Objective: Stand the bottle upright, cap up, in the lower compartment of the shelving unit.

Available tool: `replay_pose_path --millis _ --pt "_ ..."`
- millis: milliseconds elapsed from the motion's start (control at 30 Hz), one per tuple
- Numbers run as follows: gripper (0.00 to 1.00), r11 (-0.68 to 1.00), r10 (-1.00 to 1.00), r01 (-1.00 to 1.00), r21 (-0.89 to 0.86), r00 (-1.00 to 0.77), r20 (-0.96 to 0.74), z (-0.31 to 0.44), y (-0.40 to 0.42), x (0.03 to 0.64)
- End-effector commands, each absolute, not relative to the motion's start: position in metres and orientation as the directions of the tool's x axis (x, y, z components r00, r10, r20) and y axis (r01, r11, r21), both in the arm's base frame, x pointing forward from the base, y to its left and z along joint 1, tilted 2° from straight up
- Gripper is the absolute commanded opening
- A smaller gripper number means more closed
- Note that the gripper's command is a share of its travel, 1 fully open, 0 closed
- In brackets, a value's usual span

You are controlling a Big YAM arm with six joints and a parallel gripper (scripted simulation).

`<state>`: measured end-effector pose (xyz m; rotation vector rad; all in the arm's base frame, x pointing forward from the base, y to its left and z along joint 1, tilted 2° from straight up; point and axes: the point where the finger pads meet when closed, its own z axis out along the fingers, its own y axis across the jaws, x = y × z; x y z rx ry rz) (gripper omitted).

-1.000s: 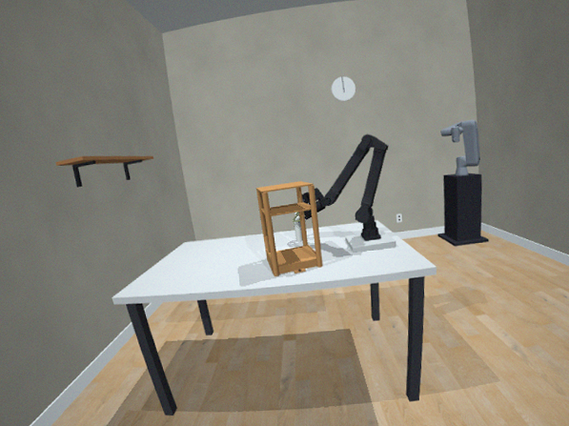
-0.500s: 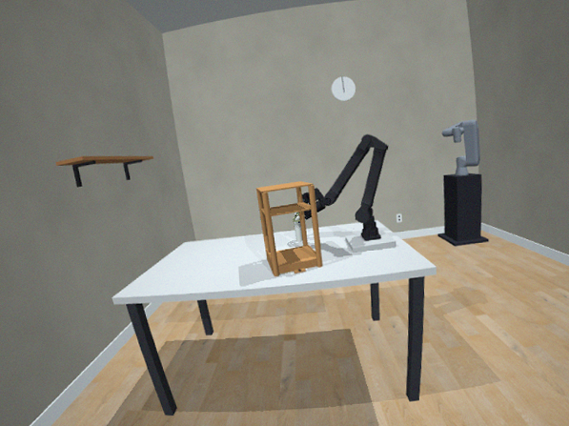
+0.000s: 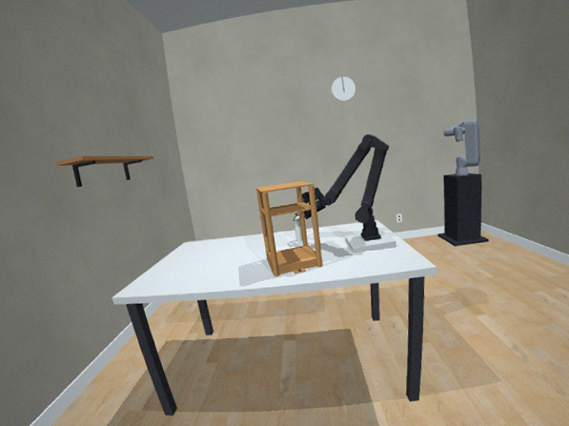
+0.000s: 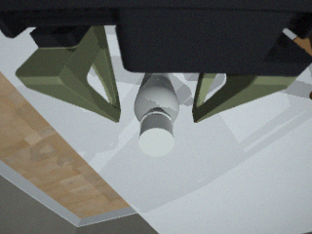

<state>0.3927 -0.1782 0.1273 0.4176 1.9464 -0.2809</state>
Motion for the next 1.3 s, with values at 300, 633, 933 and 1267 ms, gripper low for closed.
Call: replay_pose_path --millis 300,633,933,1267 --pt "0.73 0.907 0.136 0.422 -0.011 -0.318 -0.938 0.155 -0.193 0.409" --pt "0.73 0.907 0.136 0.422 -0.011 -0.317 -0.939 0.153 -0.192 0.409" --pt "0.73 0.907 0.148 0.421 -0.011 -0.343 -0.928 0.133 -0.187 0.396" --pt "0.73 0.907 0.149 0.421 -0.011 -0.346 -0.926 0.131 -0.185 0.393"
